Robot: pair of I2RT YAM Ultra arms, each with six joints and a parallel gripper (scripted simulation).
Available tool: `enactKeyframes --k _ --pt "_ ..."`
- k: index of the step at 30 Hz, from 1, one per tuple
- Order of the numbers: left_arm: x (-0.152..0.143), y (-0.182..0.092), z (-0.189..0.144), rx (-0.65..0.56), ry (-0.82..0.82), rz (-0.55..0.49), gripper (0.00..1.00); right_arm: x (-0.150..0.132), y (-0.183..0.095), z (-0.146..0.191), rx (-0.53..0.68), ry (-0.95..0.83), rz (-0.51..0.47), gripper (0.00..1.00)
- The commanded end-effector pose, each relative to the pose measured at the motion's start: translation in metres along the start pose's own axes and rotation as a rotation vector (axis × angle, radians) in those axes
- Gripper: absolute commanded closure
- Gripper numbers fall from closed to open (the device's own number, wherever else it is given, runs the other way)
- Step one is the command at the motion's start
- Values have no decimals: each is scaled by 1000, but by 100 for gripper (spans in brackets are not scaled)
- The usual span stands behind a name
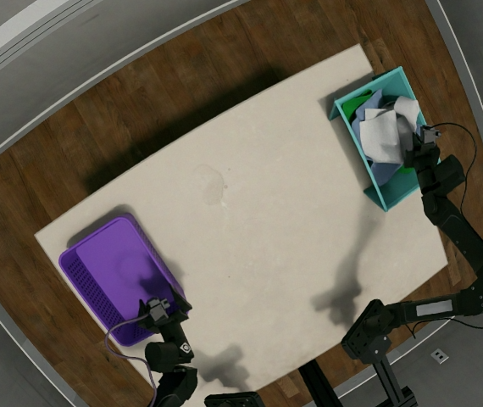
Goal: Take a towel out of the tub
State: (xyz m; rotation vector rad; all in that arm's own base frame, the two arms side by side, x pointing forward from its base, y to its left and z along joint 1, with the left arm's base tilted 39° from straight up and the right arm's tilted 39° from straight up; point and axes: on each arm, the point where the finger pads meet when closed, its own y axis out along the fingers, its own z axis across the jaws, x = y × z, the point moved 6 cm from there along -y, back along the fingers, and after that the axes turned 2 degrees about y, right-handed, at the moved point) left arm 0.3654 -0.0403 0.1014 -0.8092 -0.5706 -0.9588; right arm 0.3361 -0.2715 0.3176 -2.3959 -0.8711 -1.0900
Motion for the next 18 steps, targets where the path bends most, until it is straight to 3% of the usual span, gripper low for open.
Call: enactKeyframes --k 1,14,15,18 --pt "5 -1 0 0 -8 -16 0 34 -13 -18 -44 22 -90 99" --pt "5 -1 0 0 -8 -16 0 34 -13 -18 -44 22 -90 99" --pt "5 -1 0 0 -8 -16 0 18 -8 -9 -22 12 -50 99" --pt "5 -1 0 0 -8 -16 0 21 -22 -3 -18 -4 -105 99"
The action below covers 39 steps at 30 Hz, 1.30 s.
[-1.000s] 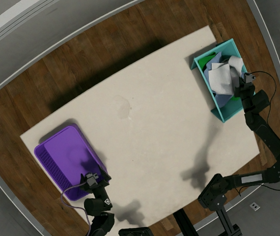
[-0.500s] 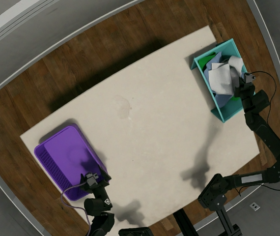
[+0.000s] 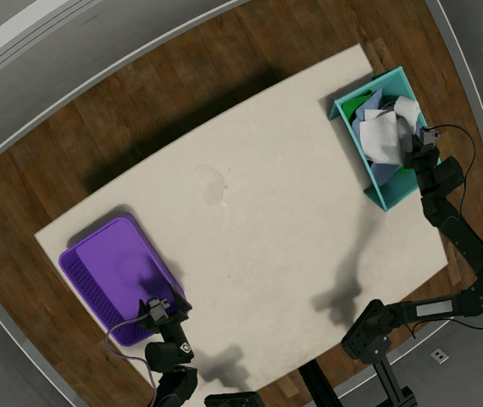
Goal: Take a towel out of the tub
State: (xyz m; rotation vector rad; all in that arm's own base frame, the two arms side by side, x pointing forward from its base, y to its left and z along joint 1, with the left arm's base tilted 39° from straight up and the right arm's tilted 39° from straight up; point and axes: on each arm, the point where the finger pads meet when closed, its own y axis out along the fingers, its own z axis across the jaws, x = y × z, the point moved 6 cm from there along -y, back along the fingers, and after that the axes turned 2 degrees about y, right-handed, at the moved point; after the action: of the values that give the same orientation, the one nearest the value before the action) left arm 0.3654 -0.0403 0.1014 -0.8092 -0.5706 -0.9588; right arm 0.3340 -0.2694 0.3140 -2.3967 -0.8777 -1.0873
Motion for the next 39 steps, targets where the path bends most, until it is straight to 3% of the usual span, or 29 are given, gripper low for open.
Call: enactKeyframes --k 1,10,23,24,26,39 --pt "5 -1 0 0 -8 -16 0 24 -23 -4 -21 -5 -113 99" --pt "5 -1 0 0 -8 -16 0 24 -44 3 -30 -27 -188 99" --pt "5 -1 0 0 -8 -16 0 28 -77 14 -33 -27 -165 99" --pt "5 -1 0 0 -8 -16 0 39 -80 6 -49 -19 -183 99" --pt "5 -1 0 0 -8 -16 0 28 -86 18 -26 -31 -156 99" --pt "5 -1 0 0 -8 -16 0 33 -122 27 -32 -61 -317 99"
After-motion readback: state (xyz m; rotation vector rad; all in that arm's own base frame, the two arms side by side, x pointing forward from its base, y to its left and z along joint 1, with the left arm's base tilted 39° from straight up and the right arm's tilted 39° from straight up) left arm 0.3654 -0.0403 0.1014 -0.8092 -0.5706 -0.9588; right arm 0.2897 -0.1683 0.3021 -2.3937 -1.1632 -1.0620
